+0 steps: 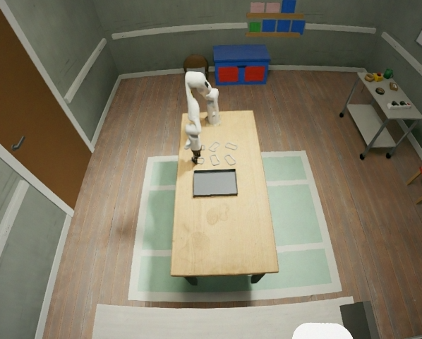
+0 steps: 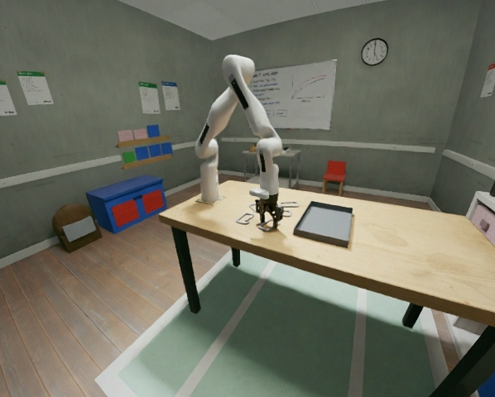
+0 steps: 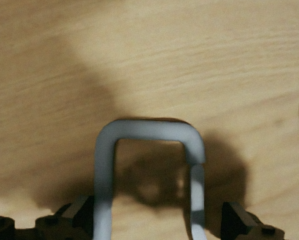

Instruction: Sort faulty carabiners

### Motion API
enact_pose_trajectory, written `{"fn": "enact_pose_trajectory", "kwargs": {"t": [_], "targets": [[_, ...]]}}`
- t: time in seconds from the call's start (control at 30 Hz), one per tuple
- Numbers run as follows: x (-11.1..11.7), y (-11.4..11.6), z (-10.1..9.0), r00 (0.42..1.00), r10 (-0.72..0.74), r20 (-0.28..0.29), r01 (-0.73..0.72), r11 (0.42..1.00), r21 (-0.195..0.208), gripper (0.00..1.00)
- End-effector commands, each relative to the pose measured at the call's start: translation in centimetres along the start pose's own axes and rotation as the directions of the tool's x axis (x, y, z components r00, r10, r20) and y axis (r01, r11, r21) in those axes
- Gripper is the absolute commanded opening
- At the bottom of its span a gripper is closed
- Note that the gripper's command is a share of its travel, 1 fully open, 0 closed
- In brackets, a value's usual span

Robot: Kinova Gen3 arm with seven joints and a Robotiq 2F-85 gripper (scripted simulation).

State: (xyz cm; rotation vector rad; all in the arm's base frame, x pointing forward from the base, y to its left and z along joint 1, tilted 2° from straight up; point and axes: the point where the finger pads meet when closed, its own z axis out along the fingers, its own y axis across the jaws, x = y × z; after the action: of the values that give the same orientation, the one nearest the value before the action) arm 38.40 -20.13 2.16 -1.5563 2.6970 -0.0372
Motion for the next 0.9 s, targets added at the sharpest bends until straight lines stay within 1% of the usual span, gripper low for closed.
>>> {"fn": "enact_pose_trajectory", "kwargs": {"t": [0.0,0.37,0.4,0.87], "targets": [[0.00,-0.06,-0.06,1.000,0.000,0.000,0.000,1.000,0.002,0.75],[0.00,-0.06,-0.06,1.000,0.000,0.000,0.000,1.000,0.002,0.75],[0.00,-0.06,-0.06,1.000,0.000,0.000,0.000,1.000,0.002,0.71],[0.00,-0.06,-0.06,1.000,0.000,0.000,0.000,1.000,0.002,0.71]]}}
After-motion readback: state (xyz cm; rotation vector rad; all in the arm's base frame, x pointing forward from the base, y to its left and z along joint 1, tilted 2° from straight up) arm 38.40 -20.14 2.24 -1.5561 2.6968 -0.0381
